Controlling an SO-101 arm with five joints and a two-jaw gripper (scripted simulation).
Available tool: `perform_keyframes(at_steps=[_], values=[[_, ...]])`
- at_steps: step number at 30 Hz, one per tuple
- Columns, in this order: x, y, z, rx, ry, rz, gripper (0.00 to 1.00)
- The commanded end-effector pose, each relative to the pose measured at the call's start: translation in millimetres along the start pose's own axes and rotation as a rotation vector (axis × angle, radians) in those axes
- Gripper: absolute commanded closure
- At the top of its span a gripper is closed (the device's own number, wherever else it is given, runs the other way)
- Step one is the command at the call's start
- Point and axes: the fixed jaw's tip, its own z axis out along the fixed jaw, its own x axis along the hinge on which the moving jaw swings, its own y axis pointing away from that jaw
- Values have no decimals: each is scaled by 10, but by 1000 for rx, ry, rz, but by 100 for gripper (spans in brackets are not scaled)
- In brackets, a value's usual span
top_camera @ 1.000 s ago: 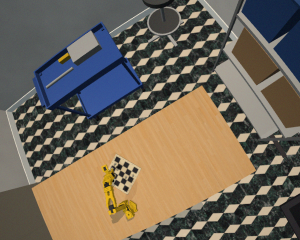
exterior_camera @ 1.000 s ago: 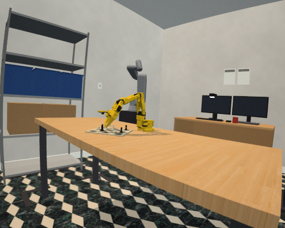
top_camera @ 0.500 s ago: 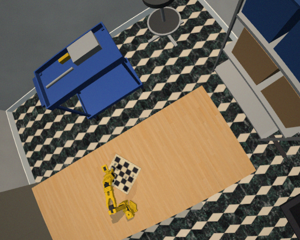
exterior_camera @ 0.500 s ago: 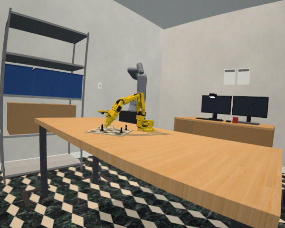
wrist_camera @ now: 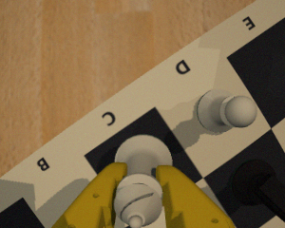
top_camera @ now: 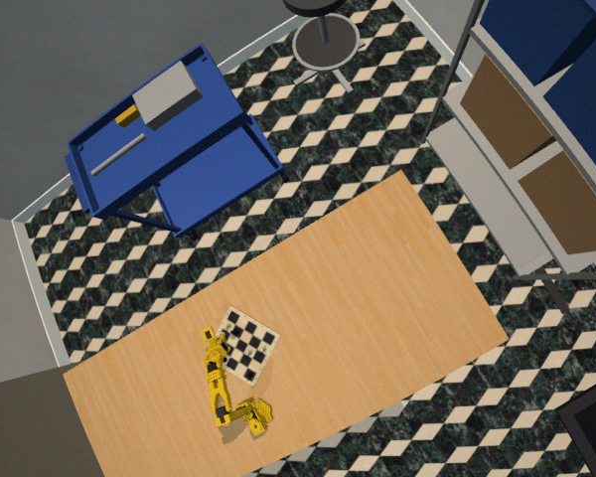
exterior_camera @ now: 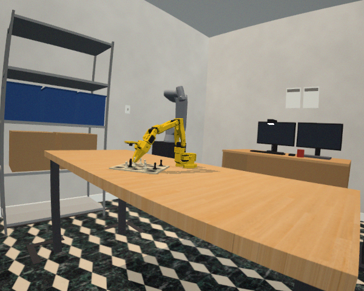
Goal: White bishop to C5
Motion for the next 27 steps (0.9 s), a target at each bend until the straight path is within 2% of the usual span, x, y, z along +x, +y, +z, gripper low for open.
perform_keyframes(at_steps=[1,6,27], values=[[93,22,66,-5,23,-1,100],[164,23,113,-5,24,-2,100],[185,23,112,-5,24,-2,100]])
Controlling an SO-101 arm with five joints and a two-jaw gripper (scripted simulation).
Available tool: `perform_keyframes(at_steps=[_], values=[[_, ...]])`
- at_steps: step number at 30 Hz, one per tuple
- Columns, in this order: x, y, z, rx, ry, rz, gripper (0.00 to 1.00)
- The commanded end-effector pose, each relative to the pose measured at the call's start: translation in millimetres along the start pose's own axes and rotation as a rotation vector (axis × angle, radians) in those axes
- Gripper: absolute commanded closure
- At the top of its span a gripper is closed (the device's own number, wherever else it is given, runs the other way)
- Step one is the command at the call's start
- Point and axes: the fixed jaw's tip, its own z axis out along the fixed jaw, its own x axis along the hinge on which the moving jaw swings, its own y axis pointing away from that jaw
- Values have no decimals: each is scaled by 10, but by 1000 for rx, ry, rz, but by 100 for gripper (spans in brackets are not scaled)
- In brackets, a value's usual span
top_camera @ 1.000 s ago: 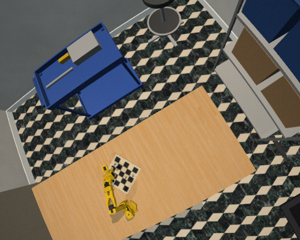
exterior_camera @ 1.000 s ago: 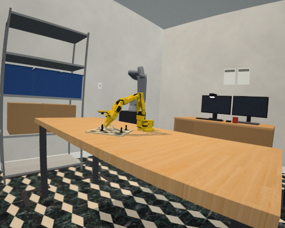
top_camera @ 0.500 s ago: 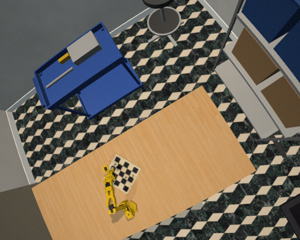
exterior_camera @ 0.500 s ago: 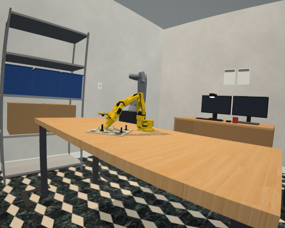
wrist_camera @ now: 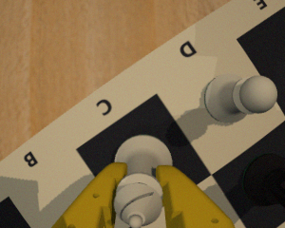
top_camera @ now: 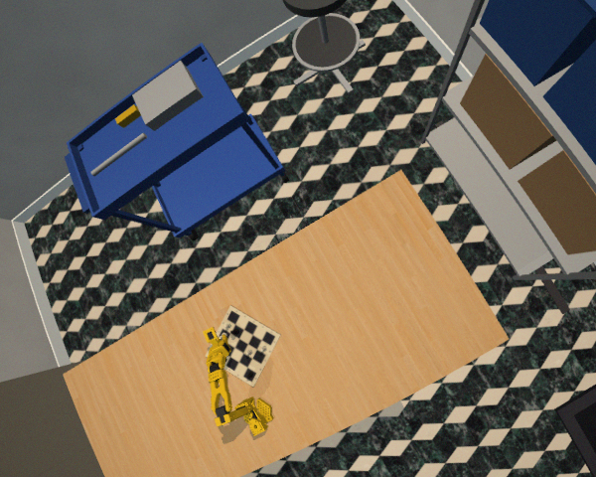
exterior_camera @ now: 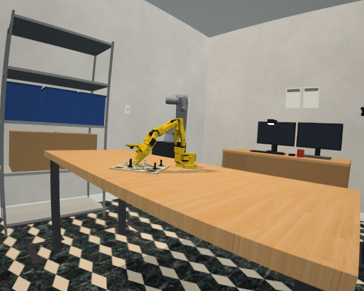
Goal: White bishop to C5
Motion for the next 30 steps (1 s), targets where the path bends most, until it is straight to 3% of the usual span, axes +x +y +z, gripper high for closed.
perform_keyframes(at_steps=[1,30], values=[[77,22,35,-5,26,-2,100],[77,26,35,-6,26,-2,90]])
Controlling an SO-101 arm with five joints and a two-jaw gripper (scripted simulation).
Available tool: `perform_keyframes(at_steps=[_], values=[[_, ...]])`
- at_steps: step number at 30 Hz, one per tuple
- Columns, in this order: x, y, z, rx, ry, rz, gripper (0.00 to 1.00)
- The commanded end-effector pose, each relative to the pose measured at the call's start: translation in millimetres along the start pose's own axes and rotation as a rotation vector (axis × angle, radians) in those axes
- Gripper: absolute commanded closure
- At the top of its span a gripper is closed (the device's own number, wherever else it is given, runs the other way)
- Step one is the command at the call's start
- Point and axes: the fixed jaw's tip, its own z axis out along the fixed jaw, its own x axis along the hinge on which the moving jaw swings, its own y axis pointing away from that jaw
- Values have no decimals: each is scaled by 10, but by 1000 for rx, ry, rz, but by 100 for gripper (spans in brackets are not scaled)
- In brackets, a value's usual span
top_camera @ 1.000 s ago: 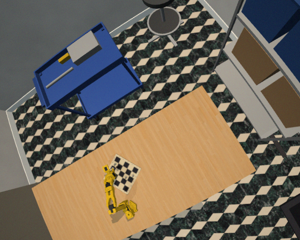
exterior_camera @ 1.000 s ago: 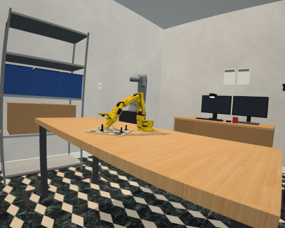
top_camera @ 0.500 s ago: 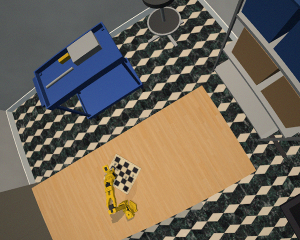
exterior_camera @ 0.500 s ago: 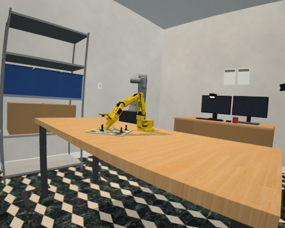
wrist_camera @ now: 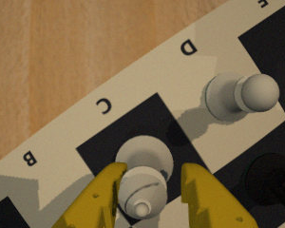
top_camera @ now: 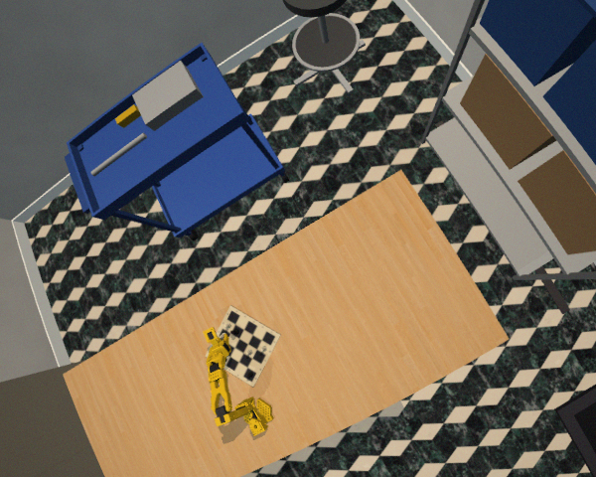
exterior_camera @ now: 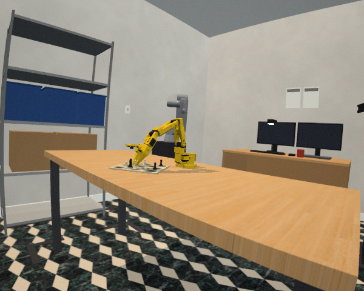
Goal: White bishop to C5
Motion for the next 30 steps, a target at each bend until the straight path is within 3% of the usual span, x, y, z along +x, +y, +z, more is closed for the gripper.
perform_keyframes(at_steps=[1,22,30], values=[[69,29,30,-6,23,-1,90],[62,60,20,-12,23,-1,90],[24,60,-41,-12,23,-1,90]])
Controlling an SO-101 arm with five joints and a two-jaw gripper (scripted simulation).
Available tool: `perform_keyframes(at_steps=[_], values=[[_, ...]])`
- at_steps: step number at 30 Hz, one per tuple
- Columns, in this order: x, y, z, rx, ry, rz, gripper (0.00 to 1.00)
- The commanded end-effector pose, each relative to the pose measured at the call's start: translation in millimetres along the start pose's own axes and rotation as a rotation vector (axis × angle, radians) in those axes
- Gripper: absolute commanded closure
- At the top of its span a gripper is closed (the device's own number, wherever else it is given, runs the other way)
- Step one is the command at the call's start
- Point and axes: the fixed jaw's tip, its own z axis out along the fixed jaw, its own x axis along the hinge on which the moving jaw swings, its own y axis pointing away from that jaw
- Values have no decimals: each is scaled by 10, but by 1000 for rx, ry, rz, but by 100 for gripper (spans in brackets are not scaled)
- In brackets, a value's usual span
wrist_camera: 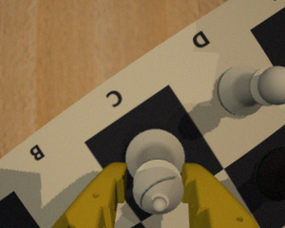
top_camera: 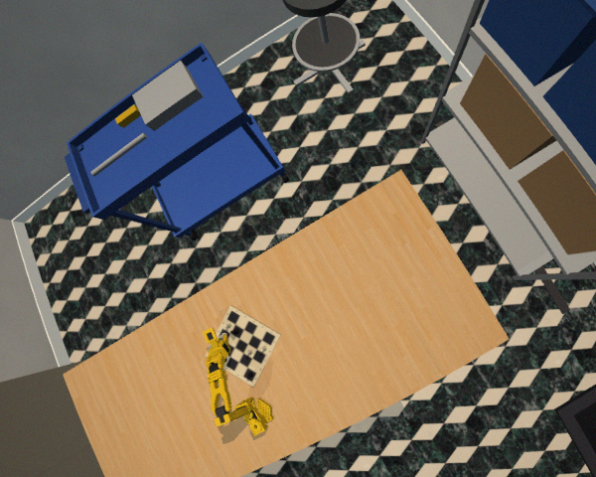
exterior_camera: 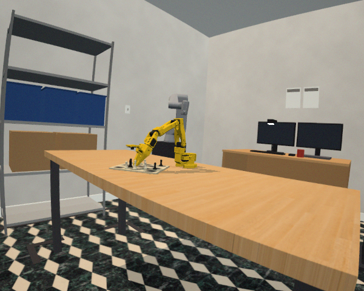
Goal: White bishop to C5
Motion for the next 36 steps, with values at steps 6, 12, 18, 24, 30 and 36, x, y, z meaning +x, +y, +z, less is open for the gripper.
perform_keyframes(at_steps=[6,12,18,24,30,36], values=[[-53,21,-121,-5,5,1,90],[-90,21,-183,-5,5,1,90],[-141,21,-271,-5,4,1,90],[-180,20,-334,-5,4,1,90],[-193,20,-358,-5,4,1,90],[-198,20,-368,-5,4,1,90]])
